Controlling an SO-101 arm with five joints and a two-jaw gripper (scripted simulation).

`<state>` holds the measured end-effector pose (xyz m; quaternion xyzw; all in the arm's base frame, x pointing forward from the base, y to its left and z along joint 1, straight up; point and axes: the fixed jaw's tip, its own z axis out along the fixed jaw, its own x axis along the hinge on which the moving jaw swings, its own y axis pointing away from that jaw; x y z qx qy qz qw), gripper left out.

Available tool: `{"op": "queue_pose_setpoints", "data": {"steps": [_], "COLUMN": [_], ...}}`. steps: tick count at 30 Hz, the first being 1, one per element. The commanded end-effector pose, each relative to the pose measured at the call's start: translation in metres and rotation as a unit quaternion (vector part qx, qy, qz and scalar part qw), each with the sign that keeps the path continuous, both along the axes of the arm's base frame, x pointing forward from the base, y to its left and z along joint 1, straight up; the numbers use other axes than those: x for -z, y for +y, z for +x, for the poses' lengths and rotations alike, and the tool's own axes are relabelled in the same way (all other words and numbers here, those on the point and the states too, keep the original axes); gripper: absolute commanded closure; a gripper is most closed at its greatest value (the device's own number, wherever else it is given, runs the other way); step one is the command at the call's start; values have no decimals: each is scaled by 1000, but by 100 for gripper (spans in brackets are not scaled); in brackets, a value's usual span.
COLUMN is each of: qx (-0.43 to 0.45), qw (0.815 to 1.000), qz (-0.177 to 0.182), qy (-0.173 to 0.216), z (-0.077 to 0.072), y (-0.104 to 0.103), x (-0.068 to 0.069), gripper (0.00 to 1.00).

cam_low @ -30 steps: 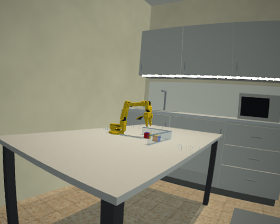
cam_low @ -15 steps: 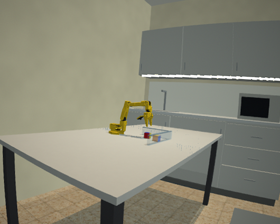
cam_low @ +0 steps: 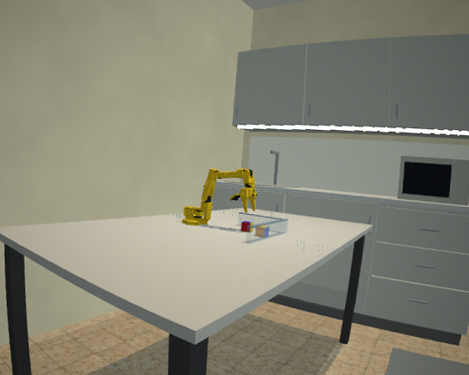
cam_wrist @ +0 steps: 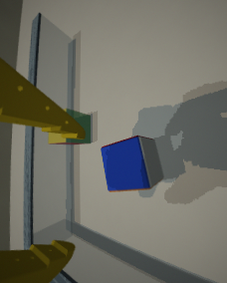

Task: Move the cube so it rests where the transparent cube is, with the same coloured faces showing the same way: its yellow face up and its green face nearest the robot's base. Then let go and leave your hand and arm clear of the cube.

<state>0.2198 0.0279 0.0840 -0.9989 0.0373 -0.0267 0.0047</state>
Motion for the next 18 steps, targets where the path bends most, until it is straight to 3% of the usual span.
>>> {"op": "queue_pose_setpoints", "data": {"steps": [1,18], "qx": [14,80], "qw": [1000,996], "qz": [6,11], "qy": [-25,-22], "z": [3,2], "y": [2,3], "x": [-9,-8], "gripper": [65,65]}}
